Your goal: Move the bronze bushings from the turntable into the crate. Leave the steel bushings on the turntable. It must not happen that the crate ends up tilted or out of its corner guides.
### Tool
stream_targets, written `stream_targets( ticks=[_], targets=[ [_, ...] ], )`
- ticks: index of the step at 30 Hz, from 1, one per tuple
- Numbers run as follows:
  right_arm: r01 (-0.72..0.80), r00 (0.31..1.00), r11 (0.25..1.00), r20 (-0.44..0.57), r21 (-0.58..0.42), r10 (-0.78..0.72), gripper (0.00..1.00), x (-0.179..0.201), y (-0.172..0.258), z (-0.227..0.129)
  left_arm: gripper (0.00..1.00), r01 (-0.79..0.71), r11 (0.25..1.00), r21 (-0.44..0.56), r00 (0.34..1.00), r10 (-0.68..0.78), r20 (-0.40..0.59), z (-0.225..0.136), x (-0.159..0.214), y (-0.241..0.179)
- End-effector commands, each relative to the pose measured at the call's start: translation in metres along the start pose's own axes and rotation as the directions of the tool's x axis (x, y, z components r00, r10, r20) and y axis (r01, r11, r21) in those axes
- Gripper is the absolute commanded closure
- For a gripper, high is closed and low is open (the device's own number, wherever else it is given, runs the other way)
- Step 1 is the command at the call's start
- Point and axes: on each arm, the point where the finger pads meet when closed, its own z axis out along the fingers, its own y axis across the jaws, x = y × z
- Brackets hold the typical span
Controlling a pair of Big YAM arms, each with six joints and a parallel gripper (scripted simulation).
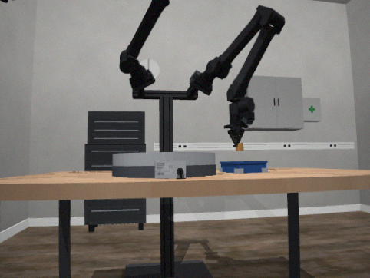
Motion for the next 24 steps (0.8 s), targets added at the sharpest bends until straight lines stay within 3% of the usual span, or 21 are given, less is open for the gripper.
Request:
stream_targets(
  ticks=[1, 10, 14, 24],
  targets=[
    [0.008, 0.999, 1.000, 0.054, 0.015, -0.009, 0.00, -0.033, -0.007, -0.004, 1.00, -0.011, 1.000, 0.004, 1.000, 0.011, -0.020, 0.019, 0.012, -0.001],
    [0.008, 0.999, 1.000, 0.054, 0.015, -0.009, 0.00, -0.033, -0.007, -0.004, 1.00, -0.008, 1.000, 0.003, 1.000, 0.008, -0.020, 0.045, 0.013, -0.002],
    [0.008, 0.999, 1.000, 0.054, 0.015, -0.009, 0.00, -0.033, -0.007, -0.004, 1.00, -0.010, 1.000, 0.007, 0.998, 0.011, -0.054, 0.038, 0.030, -0.003],
    [0.008, 0.999, 1.000, 0.054, 0.015, -0.009, 0.00, -0.033, -0.007, -0.004, 1.00, -0.010, 1.000, 0.007, 0.999, 0.011, -0.054, 0.038, 0.029, -0.003]
  ],
)
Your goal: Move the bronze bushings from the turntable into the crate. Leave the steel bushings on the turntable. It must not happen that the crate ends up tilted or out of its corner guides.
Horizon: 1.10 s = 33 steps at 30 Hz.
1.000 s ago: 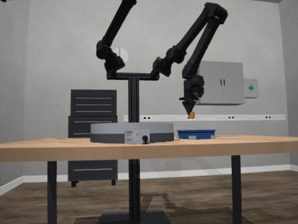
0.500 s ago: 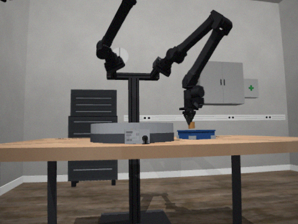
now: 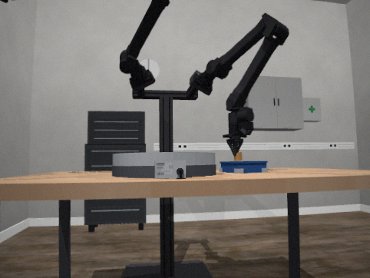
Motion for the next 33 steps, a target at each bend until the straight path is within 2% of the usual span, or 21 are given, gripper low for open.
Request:
stream_targets(
  ticks=[1, 29, 33],
  targets=[
    [0.008, 0.999, 1.000, 0.054, 0.015, -0.009, 0.00, -0.0332, -0.0067, -0.0036, 1.00, -0.006, 1.000, 0.003, 0.999, 0.007, -0.037, -0.0064, 0.0211, 0.0006],
    [0.008, 0.999, 1.000, 0.054, 0.015, -0.009, 0.00, -0.0332, -0.0067, -0.0036, 1.00, -0.008, 1.000, 0.004, 0.999, 0.008, -0.045, -0.0099, 0.0309, 0.0007],
    [0.008, 0.999, 1.000, 0.054, 0.015, -0.009, 0.00, -0.0332, -0.0067, -0.0036, 1.00, -0.008, 1.000, 0.005, 1.000, 0.008, -0.030, -0.0062, 0.0236, -0.0004]
  ],
)
